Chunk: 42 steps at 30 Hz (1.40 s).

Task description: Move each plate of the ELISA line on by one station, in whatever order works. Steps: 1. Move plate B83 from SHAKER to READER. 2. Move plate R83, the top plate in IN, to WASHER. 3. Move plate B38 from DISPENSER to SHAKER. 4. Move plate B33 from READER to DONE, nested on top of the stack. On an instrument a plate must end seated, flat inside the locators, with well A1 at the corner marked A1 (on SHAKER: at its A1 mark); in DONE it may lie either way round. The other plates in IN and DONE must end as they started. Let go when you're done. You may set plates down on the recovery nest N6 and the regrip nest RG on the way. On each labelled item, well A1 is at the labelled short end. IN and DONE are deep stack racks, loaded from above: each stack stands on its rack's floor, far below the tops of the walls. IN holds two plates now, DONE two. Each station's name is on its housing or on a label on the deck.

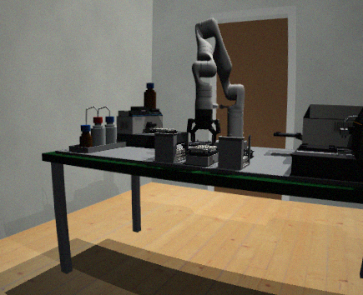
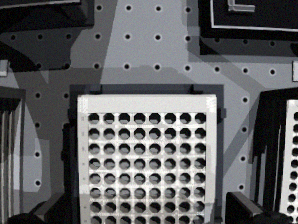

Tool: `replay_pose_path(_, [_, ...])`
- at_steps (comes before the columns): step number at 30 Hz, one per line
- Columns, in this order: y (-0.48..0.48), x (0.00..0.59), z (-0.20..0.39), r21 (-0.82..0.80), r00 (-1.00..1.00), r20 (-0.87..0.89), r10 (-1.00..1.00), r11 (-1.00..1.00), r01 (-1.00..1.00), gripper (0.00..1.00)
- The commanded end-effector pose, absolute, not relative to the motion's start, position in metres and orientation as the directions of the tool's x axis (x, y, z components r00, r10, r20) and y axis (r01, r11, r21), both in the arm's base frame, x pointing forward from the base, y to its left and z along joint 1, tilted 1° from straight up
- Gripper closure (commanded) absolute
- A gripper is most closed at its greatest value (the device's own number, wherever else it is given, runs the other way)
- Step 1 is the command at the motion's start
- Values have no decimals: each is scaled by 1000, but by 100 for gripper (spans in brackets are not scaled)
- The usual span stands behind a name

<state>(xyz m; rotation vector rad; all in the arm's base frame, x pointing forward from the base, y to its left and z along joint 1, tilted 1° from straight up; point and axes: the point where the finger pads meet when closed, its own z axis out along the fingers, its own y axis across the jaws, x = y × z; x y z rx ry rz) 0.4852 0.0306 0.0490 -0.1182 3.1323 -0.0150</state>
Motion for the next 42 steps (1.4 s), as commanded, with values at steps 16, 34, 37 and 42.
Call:
replay_pose_path(16, [31, 486, 38, -10, -997, -8, -75, 997, -75, 0])
replay_pose_path(34, [31, 486, 35, -10, -997, -8, -75, 997, -75, 0])
replay_pose_path(37, [31, 486, 34, -10, -997, -8, -75, 997, -75, 0])
replay_pose_path(42, [30, 486, 33, -10, -997, -8, -75, 997, -75, 0])
